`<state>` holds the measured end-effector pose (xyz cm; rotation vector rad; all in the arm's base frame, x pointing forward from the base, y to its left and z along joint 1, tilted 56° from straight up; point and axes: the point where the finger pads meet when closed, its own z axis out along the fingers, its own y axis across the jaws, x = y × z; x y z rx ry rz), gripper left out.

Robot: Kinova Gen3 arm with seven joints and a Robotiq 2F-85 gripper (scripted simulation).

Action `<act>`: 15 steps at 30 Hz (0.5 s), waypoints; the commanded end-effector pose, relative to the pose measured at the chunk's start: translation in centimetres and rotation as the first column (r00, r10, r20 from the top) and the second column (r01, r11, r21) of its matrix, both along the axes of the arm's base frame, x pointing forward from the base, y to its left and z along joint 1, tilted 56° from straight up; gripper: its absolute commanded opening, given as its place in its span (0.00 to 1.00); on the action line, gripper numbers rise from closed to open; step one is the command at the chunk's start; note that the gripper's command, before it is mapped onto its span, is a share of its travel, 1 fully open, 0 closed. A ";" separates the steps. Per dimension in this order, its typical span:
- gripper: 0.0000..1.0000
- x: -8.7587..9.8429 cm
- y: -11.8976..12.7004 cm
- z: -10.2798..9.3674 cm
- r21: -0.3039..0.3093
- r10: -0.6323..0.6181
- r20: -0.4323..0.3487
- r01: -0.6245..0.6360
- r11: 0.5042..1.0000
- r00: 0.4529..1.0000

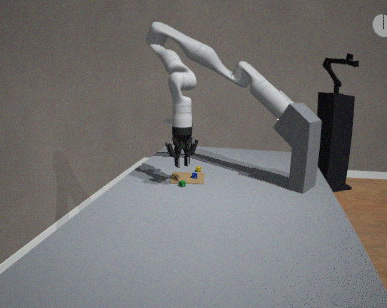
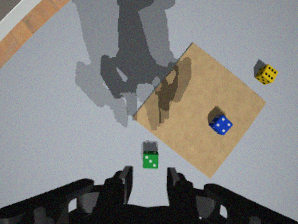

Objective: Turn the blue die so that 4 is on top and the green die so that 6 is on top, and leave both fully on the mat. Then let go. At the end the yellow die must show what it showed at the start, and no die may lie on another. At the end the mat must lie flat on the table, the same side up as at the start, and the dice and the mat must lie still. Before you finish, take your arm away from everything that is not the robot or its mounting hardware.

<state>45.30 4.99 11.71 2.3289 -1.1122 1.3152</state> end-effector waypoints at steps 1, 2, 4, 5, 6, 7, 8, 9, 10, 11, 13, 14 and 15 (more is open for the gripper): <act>0.35 0.0 0.1 0.0 0.001 0.001 0.000 -0.001 1.000 1.000; 0.35 0.0 0.1 0.0 0.001 0.001 0.000 -0.001 1.000 1.000; 0.35 0.0 0.1 0.0 0.001 0.001 0.000 -0.001 1.000 1.000; 0.35 0.0 0.1 0.0 0.001 0.001 0.000 -0.001 1.000 1.000; 0.35 0.0 0.1 0.0 0.001 0.001 0.000 -0.001 1.000 1.000; 0.35 0.0 0.1 0.0 0.001 0.001 0.000 -0.001 1.000 1.000; 0.35 0.0 0.1 0.0 0.001 0.001 0.000 -0.001 1.000 1.000; 0.35 0.0 0.0 0.0 0.001 0.001 0.000 -0.001 1.000 1.000; 0.35 0.0 0.0 0.0 0.001 0.001 0.000 -0.001 1.000 1.000; 0.35 0.1 0.0 0.0 0.001 0.001 0.000 -0.001 1.000 1.000; 0.35 0.1 0.0 -0.1 0.001 0.001 0.000 -0.001 1.000 1.000; 0.35 0.1 -0.1 -0.1 0.001 0.001 0.000 -0.001 1.000 1.000; 0.35 0.2 -0.1 -0.1 0.001 0.001 0.000 -0.001 1.000 1.000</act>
